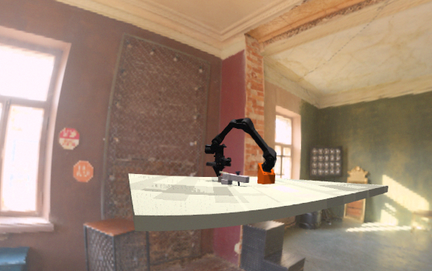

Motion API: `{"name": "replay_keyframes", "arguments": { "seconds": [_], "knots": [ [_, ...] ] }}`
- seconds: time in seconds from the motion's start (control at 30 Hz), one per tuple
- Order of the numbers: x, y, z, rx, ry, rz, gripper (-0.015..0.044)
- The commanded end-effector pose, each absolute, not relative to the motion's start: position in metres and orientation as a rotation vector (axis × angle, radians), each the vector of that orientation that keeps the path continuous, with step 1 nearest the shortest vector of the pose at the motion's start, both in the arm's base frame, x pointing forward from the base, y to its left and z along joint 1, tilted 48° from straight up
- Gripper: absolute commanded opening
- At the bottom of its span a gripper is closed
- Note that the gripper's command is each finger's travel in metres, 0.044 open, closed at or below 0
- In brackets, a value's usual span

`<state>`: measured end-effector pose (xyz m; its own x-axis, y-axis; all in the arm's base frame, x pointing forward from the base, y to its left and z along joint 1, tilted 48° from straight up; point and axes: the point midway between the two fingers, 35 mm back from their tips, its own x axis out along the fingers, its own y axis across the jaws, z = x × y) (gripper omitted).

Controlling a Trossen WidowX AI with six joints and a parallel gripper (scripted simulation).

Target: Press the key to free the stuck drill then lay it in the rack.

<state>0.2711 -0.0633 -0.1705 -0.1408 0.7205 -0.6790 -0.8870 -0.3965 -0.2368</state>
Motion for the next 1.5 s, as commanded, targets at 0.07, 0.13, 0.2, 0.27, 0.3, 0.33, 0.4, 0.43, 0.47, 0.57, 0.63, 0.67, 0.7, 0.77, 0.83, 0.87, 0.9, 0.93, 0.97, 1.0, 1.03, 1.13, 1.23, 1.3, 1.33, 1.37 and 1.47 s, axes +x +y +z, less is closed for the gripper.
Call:
{"name": "replay_keyframes", "arguments": {
  "seconds": [0.07,0.13,0.2,0.27,0.3,0.33,0.4,0.43,0.47,0.57,0.63,0.67,0.7,0.77,0.83,0.87,0.9,0.93,0.97,1.0,1.03,1.13,1.23,1.3,1.33,1.37,1.47],
  "knots": [
    [0.270,-0.059,-0.174,-0.883,0.265,1.774,0.0000],
    [0.269,-0.058,-0.175,-0.883,0.265,1.774,0.0000],
    [0.269,-0.056,-0.177,-0.883,0.265,1.774,0.0000],
    [0.269,-0.054,-0.179,-0.883,0.265,1.774,0.0000],
    [0.269,-0.053,-0.180,-0.883,0.265,1.774,0.0000],
    [0.268,-0.052,-0.181,-0.883,0.265,1.774,0.0000],
    [0.268,-0.050,-0.183,-0.882,0.264,1.774,0.0000],
    [0.268,-0.049,-0.183,-0.882,0.264,1.774,0.0000],
    [0.268,-0.048,-0.184,-0.882,0.264,1.774,0.0000],
    [0.268,-0.045,-0.187,-0.882,0.264,1.774,0.0000],
    [0.267,-0.044,-0.188,-0.882,0.264,1.774,0.0000],
    [0.269,-0.047,-0.186,-0.890,0.264,1.776,0.0026],
    [0.269,-0.047,-0.186,-0.890,0.264,1.776,0.0053],
    [0.269,-0.047,-0.186,-0.890,0.264,1.776,0.0105],
    [0.269,-0.047,-0.186,-0.890,0.264,1.776,0.0157],
    [0.269,-0.047,-0.186,-0.890,0.264,1.776,0.0184],
    [0.269,-0.047,-0.186,-0.890,0.264,1.776,0.0210],
    [0.269,-0.047,-0.186,-0.890,0.264,1.776,0.0236],
    [0.269,-0.047,-0.186,-0.890,0.264,1.776,0.0262],
    [0.269,-0.047,-0.186,-0.890,0.264,1.776,0.0289],
    [0.269,-0.047,-0.186,-0.890,0.264,1.776,0.0315],
    [0.269,-0.047,-0.186,-0.890,0.264,1.776,0.0394],
    [0.270,-0.053,-0.180,-0.887,0.264,1.775,0.0440],
    [0.271,-0.062,-0.171,-0.884,0.265,1.774,0.0440],
    [0.271,-0.065,-0.169,-0.883,0.265,1.774,0.0440],
    [0.271,-0.067,-0.166,-0.883,0.266,1.774,0.0440],
    [0.273,-0.078,-0.157,-0.883,0.266,1.774,0.0440]
  ]
}}
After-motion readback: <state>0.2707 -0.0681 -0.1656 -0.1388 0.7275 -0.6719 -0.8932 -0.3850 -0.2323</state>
